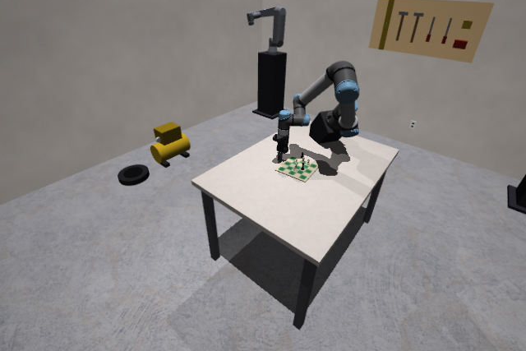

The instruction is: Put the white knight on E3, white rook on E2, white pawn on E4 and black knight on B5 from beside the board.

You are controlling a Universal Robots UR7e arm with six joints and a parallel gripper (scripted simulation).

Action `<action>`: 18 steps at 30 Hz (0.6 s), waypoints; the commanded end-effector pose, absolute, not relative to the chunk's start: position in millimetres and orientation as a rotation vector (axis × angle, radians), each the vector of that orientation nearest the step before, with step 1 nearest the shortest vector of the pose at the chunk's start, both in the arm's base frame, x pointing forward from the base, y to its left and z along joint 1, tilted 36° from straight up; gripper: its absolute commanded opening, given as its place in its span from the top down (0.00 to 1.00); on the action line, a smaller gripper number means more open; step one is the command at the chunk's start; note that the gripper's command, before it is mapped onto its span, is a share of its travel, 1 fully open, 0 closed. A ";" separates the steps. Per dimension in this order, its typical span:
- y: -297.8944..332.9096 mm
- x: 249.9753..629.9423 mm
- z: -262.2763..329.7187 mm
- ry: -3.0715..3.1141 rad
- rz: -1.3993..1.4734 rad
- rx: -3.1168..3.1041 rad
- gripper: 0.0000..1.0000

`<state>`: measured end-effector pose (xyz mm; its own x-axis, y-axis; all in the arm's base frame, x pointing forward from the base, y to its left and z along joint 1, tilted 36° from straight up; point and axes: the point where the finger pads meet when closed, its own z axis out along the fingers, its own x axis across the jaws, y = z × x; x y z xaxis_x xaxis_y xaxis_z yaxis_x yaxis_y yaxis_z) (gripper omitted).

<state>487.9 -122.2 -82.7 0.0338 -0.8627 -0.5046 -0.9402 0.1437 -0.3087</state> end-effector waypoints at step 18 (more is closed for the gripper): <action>-137.8 477.4 -57.2 1.833 0.167 -1.725 1.00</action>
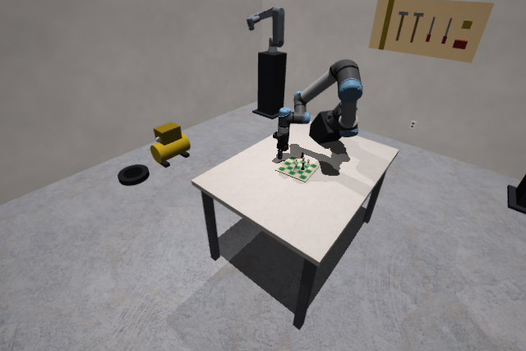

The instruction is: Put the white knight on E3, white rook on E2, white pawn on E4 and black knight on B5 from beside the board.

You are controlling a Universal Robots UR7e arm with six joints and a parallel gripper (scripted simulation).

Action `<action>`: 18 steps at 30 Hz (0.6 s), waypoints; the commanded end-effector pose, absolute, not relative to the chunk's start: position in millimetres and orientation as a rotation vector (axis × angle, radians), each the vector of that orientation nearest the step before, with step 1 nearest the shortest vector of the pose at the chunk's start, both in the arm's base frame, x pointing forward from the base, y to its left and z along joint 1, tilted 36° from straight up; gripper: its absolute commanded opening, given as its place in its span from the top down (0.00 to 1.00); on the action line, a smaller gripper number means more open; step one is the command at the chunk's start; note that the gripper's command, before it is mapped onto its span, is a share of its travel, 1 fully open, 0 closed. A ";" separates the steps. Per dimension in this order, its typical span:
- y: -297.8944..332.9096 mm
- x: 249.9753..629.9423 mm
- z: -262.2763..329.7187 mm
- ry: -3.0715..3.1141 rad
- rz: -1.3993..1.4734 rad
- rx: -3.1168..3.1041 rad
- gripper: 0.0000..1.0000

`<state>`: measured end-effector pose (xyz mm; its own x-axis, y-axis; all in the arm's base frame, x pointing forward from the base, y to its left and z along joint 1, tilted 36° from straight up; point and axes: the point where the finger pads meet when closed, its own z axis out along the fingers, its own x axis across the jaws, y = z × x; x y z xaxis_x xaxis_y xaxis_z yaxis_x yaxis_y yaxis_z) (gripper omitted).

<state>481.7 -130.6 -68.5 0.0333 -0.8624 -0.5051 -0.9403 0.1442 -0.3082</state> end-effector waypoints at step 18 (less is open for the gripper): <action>-170.6 454.3 -2.4 1.833 0.167 -1.725 1.00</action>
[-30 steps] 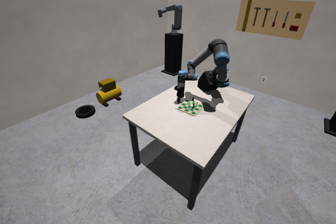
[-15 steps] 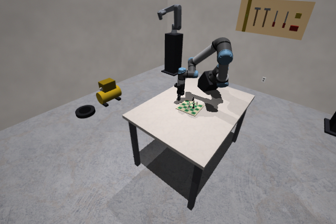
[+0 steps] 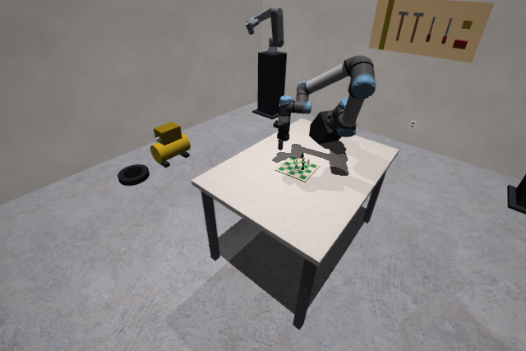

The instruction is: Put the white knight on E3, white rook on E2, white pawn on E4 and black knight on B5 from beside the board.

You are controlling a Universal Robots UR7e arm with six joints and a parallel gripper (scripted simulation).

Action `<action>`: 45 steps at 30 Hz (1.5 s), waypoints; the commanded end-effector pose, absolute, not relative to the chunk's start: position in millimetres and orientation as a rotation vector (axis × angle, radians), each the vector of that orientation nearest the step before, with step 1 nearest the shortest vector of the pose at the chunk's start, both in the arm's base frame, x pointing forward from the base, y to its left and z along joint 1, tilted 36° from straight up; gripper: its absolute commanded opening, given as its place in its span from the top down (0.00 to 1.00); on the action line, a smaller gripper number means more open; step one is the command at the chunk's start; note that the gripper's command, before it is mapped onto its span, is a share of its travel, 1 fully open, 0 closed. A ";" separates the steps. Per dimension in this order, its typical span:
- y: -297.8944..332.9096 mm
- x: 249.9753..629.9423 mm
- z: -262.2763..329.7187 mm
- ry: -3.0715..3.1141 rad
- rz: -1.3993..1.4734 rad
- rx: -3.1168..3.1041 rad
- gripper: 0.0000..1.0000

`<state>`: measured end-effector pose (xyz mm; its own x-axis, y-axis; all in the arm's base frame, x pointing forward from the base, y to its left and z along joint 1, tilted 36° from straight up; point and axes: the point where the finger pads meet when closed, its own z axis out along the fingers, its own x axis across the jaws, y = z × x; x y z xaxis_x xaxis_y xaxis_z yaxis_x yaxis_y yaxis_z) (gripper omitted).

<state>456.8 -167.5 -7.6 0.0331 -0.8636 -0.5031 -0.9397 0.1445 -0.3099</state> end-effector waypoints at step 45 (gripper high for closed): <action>-79.5 371.0 25.3 1.770 0.139 -1.786 1.00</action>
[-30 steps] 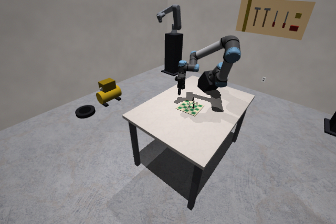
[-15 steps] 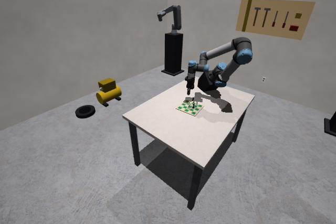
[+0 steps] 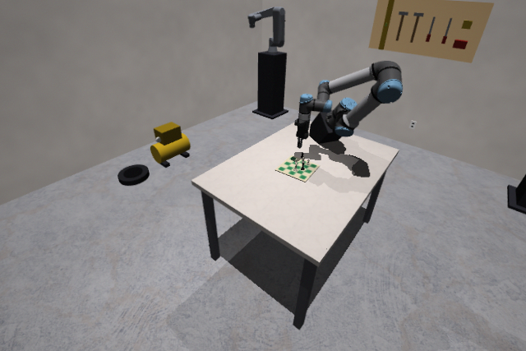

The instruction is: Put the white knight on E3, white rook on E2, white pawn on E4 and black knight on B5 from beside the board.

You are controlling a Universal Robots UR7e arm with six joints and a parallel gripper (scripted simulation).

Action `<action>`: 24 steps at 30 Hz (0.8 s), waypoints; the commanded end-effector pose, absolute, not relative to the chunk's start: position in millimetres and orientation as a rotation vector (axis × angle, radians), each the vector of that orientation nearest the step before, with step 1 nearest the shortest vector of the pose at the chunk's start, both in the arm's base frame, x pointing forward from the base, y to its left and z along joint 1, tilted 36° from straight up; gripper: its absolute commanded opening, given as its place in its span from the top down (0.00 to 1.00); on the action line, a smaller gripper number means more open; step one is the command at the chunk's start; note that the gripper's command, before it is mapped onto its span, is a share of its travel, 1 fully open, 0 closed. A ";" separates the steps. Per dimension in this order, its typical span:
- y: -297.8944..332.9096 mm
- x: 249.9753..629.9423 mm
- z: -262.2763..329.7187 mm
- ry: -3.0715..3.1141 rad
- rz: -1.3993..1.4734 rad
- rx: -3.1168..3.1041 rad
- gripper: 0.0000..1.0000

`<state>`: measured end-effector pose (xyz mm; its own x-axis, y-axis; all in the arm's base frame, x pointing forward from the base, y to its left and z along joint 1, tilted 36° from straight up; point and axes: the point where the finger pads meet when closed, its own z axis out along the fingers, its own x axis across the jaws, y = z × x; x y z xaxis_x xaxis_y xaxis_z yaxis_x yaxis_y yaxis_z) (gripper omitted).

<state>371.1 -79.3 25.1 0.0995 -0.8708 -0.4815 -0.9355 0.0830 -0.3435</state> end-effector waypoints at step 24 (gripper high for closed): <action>-59.5 384.9 -8.0 1.770 0.139 -1.786 1.00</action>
